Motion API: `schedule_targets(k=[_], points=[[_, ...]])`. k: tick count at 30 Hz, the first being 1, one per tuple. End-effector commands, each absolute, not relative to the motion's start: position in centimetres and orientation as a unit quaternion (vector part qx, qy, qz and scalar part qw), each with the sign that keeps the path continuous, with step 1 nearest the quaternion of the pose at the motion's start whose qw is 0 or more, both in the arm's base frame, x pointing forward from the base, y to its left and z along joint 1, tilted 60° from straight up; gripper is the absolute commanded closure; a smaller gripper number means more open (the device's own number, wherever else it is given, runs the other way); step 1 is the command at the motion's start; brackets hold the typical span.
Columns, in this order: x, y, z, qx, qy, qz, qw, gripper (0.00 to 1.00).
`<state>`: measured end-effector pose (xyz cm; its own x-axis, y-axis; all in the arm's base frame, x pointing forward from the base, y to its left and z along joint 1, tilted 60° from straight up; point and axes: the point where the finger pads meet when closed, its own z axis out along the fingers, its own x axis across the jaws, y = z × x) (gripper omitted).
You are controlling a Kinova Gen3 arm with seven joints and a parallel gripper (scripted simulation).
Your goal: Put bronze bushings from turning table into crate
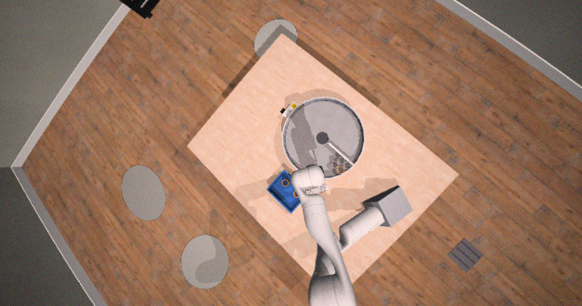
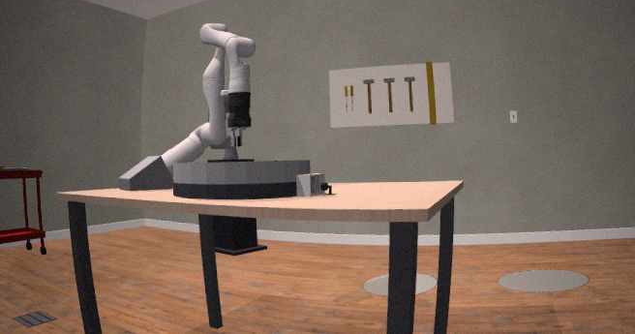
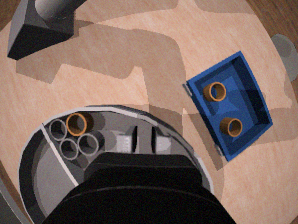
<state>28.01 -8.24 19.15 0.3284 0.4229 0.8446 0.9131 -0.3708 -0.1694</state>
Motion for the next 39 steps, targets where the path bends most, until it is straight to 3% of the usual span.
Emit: schedule_targets(k=[1,5,10,22,27,39], points=[[28.0,-8.3,19.2,-0.743,-0.449,-0.367,0.336,0.55],[28.0,-8.3,19.2,-0.743,-0.449,-0.367,0.336,0.55],[26.4,-10.0,14.7,-0.738,-0.457,-0.370,0.331,0.55],[26.4,-10.0,14.7,-0.738,-0.457,-0.370,0.331,0.55],[24.8,-11.8,10.2,-0.733,-0.465,-0.374,0.327,0.55],[24.8,-11.8,10.2,-0.733,-0.465,-0.374,0.327,0.55]])
